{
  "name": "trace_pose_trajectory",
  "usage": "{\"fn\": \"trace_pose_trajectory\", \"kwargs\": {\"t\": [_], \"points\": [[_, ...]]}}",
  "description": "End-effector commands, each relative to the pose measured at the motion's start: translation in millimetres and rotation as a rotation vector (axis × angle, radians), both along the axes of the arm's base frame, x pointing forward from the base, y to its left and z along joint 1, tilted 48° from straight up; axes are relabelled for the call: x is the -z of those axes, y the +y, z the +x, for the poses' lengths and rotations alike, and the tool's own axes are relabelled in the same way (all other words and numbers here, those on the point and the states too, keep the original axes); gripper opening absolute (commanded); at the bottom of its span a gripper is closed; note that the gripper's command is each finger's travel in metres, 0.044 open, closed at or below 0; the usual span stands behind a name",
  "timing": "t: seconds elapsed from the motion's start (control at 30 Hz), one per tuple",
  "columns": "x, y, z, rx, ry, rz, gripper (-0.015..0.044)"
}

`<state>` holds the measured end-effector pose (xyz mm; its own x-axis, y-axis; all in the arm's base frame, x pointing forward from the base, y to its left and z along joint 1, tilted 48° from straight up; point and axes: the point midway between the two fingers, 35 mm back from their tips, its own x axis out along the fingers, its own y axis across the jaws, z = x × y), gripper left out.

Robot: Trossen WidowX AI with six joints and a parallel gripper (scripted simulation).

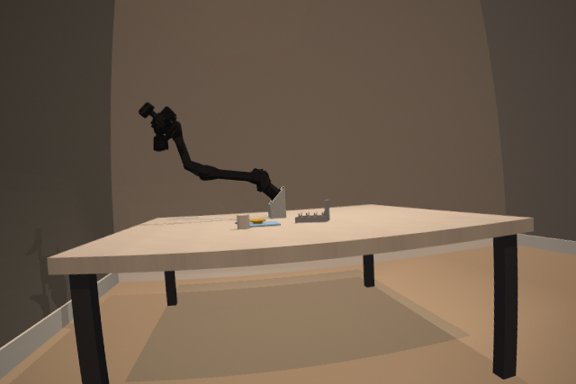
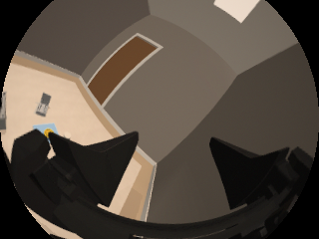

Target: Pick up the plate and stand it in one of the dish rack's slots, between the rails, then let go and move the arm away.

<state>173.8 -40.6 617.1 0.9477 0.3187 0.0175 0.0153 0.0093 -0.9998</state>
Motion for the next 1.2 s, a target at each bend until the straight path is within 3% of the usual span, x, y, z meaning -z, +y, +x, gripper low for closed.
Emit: {"fn": "trace_pose_trajectory", "kwargs": {"t": [0.0,1.17], "points": [[-0.1,0.1,-0.1,0.001,-0.001,-0.002,0.0400],[-26.3,78.4,-27.4,0.358,-0.303,-0.864,0.0400]]}}
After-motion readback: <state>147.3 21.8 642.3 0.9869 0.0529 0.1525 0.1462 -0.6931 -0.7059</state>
